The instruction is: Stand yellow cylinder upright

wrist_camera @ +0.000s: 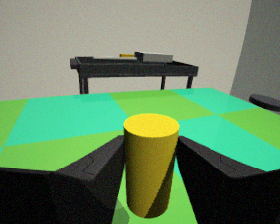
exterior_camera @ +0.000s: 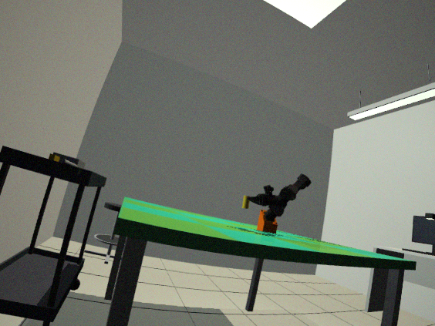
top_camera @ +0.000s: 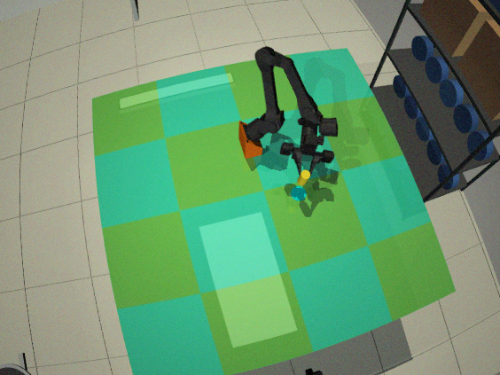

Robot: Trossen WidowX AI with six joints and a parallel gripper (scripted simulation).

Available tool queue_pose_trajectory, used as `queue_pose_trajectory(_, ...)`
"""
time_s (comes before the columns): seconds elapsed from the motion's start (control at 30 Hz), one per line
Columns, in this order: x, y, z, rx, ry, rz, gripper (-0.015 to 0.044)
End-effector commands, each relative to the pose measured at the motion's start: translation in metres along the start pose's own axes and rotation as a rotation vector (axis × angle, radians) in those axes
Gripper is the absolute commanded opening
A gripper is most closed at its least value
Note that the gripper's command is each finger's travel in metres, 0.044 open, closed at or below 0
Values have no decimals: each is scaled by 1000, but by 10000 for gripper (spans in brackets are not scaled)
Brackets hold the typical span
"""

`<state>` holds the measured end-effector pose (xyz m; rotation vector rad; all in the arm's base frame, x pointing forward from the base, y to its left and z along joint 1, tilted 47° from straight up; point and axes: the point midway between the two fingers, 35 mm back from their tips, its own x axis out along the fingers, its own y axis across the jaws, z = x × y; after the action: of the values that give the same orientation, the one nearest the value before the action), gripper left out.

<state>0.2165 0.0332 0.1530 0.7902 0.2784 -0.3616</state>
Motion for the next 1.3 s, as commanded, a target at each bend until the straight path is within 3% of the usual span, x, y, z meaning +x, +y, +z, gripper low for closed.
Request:
queue_pose_trajectory(0.0, -1, 1, 1, 28, -18, 14, 105)
queue_pose_trajectory(0.73, -3, 1, 2, 58, -34, 29, 105)
queue_pose_trajectory(1.27, 6, 7, -32, 65, -21, 12, 105)
